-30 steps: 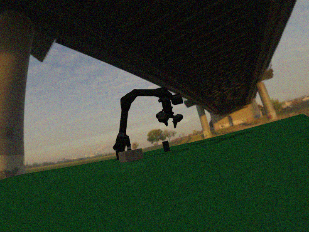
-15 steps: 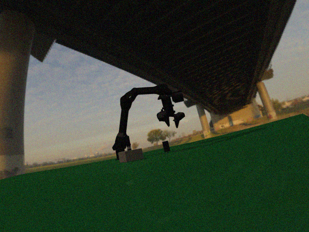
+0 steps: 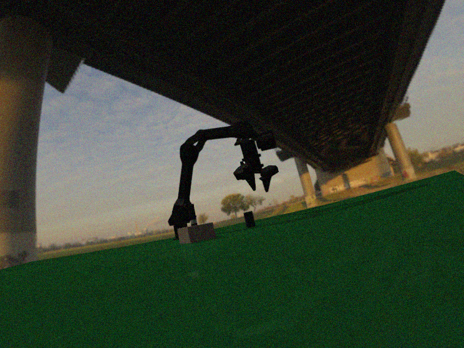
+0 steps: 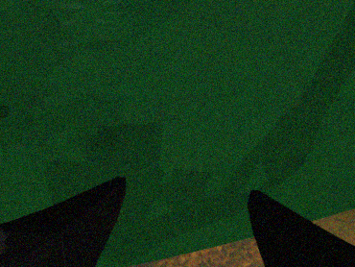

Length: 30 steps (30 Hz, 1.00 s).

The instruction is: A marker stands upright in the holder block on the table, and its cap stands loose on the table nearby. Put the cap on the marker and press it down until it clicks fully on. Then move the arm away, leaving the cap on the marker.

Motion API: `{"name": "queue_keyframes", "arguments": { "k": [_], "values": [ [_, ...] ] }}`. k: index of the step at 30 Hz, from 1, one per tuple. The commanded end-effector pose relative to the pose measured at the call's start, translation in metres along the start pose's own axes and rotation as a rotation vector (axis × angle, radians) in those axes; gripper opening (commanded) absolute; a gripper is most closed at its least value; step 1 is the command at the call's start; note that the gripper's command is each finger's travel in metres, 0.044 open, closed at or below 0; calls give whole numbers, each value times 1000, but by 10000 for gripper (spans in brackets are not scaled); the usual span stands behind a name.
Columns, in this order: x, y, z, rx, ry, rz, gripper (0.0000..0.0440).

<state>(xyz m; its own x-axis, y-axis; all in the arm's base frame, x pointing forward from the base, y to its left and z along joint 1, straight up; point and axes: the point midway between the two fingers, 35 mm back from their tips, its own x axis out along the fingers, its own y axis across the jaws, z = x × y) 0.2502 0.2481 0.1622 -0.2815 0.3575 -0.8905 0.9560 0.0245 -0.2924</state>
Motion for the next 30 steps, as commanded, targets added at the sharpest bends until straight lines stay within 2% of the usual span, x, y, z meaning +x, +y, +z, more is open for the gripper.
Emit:
{"name": "queue_keyframes", "arguments": {
  "k": [1,30],
  "values": [
    [-1,9,9,12,-23,11,325],
    [-29,75,90,79,-210,152,328]
  ]
}}
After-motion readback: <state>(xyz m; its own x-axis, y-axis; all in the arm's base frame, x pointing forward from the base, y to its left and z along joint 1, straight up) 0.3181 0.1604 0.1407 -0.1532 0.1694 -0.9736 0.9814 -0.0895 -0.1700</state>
